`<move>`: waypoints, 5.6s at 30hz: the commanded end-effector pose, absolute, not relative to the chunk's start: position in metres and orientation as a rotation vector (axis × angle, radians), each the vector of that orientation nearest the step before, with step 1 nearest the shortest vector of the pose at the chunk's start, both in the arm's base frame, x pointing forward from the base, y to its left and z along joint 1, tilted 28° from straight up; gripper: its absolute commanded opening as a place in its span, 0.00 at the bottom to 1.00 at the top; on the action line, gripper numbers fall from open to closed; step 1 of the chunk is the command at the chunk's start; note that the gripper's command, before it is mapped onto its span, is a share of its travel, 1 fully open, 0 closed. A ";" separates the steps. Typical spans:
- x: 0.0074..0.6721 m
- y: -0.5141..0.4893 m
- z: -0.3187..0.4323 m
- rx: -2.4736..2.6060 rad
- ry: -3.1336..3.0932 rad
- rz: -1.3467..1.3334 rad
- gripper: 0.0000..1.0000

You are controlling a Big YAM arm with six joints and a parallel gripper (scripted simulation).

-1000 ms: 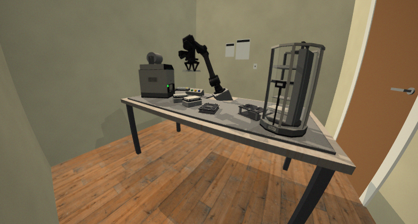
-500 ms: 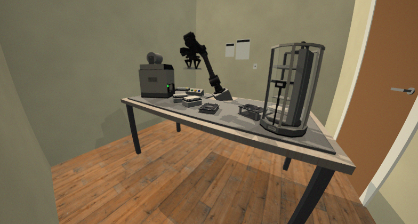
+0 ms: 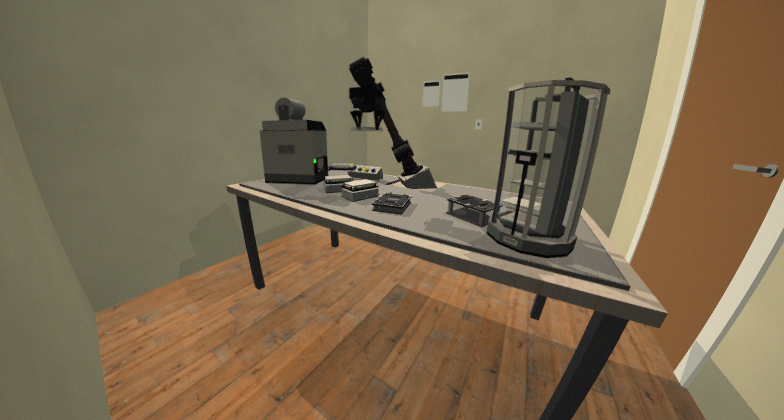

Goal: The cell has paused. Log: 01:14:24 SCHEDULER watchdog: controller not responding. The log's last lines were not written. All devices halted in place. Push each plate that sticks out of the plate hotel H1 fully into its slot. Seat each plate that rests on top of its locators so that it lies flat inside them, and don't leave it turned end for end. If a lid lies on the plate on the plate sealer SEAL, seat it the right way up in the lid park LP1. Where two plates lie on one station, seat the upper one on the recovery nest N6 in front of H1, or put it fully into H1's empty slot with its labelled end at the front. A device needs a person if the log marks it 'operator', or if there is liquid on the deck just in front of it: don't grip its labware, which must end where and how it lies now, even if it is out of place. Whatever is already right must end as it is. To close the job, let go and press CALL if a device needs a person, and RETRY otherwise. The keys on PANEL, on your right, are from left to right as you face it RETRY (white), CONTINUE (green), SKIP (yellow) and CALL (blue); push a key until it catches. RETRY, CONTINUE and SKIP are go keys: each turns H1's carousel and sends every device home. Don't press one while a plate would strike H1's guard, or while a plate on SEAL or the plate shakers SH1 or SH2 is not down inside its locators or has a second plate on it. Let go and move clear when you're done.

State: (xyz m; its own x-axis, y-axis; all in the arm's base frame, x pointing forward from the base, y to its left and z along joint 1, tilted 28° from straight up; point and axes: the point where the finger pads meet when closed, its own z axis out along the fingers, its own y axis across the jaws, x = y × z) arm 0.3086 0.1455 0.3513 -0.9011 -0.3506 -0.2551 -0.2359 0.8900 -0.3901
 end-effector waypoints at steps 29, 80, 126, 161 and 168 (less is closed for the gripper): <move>0.336 0.248 0.351 -0.436 2.699 -0.459 0.82; 0.312 0.385 0.296 -0.925 2.646 -0.553 0.82; 0.261 0.493 0.239 -1.398 2.500 -0.622 0.82; 0.211 0.574 0.192 -1.455 2.474 -0.614 0.82; 0.223 0.570 0.192 -1.648 2.390 -0.647 0.82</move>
